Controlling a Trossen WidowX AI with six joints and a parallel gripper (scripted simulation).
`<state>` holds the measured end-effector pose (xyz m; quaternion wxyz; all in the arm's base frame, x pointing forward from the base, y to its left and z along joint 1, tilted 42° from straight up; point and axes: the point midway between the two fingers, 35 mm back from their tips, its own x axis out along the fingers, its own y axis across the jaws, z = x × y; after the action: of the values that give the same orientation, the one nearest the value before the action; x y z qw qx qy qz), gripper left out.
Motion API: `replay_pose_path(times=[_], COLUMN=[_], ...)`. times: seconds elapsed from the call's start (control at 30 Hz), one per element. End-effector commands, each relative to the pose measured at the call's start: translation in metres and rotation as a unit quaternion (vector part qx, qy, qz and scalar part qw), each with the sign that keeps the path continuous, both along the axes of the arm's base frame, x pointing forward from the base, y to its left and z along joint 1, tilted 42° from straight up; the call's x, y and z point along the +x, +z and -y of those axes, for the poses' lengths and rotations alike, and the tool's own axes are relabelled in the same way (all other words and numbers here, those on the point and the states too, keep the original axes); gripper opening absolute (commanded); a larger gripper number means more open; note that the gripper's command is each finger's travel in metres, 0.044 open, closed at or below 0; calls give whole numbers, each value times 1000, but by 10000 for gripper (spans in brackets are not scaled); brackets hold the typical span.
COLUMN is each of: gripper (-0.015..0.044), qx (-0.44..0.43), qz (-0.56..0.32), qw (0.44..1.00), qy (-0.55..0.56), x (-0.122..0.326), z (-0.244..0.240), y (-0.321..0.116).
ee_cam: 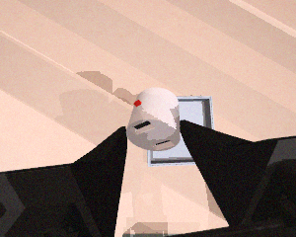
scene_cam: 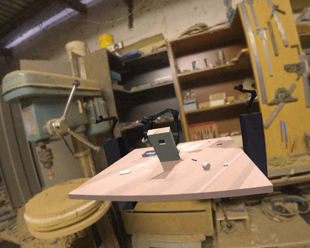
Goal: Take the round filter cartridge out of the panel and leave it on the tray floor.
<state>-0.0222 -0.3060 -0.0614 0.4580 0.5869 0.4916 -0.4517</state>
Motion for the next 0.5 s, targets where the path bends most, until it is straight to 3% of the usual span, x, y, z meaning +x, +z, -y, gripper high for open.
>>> replay_pose_path(times=[0.0,0.47], gripper=[0,0], qx=[6,24], qz=[-22,-94], qw=[999,989], qy=[-24,-109], x=[-14,-57], z=[-12,-64], y=[-13,-52])
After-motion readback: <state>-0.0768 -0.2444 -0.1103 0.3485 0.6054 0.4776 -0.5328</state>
